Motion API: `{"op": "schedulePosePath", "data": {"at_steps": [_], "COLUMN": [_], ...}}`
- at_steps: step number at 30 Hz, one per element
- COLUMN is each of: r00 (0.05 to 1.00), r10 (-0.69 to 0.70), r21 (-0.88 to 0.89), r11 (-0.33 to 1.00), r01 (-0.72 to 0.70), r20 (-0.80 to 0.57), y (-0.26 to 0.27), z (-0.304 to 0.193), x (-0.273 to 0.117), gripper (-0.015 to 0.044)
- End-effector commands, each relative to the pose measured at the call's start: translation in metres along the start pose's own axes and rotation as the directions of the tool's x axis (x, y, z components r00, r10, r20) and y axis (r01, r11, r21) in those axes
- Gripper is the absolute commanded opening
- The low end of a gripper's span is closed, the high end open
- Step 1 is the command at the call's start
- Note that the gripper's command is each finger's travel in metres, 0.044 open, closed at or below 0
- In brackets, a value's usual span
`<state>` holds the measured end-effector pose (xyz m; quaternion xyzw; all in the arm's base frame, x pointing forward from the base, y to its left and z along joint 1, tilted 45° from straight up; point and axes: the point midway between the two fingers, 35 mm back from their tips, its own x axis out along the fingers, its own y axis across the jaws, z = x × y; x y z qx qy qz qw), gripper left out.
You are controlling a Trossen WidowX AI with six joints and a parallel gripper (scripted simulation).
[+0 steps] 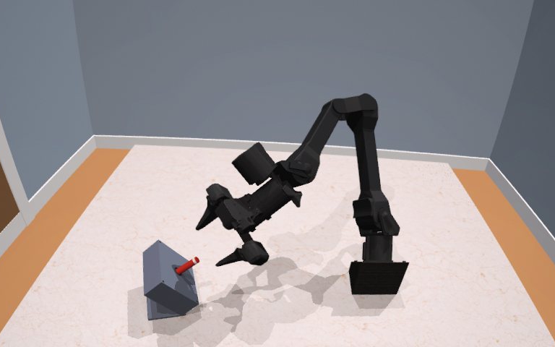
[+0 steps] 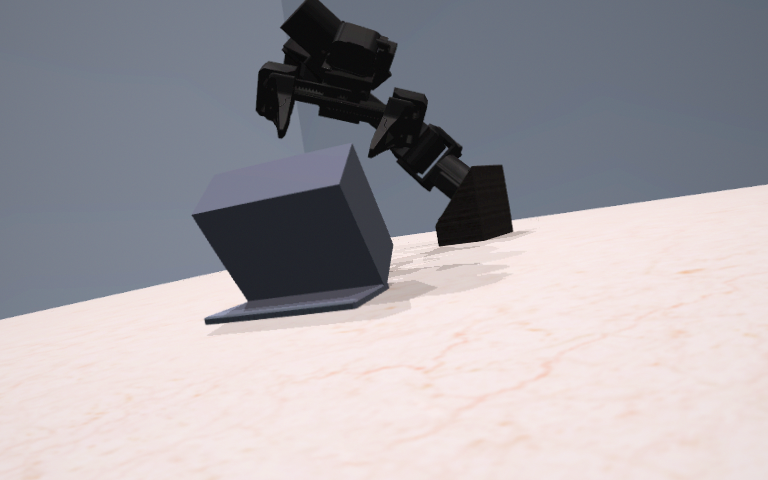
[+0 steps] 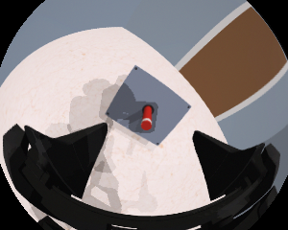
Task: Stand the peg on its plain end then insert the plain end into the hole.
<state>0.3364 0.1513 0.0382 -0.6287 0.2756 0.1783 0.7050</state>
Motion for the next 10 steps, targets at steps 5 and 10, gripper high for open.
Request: {"op": "schedulePosePath", "data": {"at_steps": [5, 10], "r00": [1.000, 1.000], "r10": [-0.004, -0.004], "r21": [0.004, 0.004], "r11": [1.000, 1.000], "r01": [0.004, 0.004], "r20": [0.002, 0.002], "y": [-0.0001, 0.0002], "z": [0.0001, 0.0002], "x": [-0.0111, -0.0154], "gripper": [0.0440, 0.0440]}}
